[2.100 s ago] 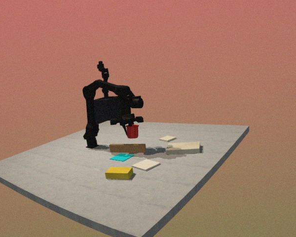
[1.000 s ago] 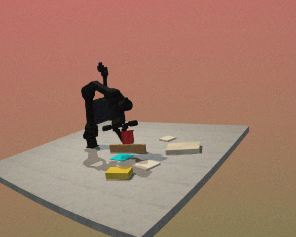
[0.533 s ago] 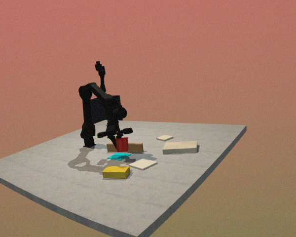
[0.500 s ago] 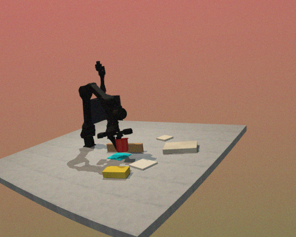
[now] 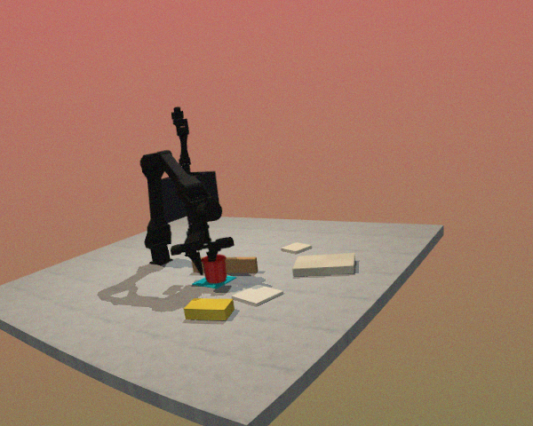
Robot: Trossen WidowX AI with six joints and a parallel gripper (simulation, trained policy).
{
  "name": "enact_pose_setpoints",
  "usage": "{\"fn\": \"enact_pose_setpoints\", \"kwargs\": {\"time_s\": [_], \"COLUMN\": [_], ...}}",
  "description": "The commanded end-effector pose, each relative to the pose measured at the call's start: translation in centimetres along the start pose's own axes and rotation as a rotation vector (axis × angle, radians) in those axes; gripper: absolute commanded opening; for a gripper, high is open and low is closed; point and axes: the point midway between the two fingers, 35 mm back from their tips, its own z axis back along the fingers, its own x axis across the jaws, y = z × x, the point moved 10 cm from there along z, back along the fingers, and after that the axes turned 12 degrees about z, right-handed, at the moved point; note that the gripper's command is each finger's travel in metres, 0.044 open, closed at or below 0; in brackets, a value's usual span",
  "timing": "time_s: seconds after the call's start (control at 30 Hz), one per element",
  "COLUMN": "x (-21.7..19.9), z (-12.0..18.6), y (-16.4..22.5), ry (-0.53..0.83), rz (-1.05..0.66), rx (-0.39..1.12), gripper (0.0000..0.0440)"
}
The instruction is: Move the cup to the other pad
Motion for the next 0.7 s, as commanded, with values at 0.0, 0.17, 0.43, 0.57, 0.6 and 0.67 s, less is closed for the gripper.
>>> {"fn": "enact_pose_setpoints", "kwargs": {"time_s": [0.0, 0.17, 0.43, 0.57, 0.6, 0.67], "x": [-0.3, -0.8, -1.5, -1.9, -2.0, -2.2], "z": [0.4, 1.4, 3.3, 4.5, 4.8, 5.5], "y": [0.1, 0.2, 0.3, 0.1, 0.1, 0.0], "ry": [-0.028, -0.059, -0.104, -0.125, -0.130, -0.141], "rz": [-0.013, -0.016, -0.029, -0.037, -0.038, -0.040], "rx": [-0.007, -0.017, -0.038, -0.056, -0.062, -0.076], "gripper": [0.0165, 0.0184, 0.0231, 0.0250, 0.0254, 0.0265]}}
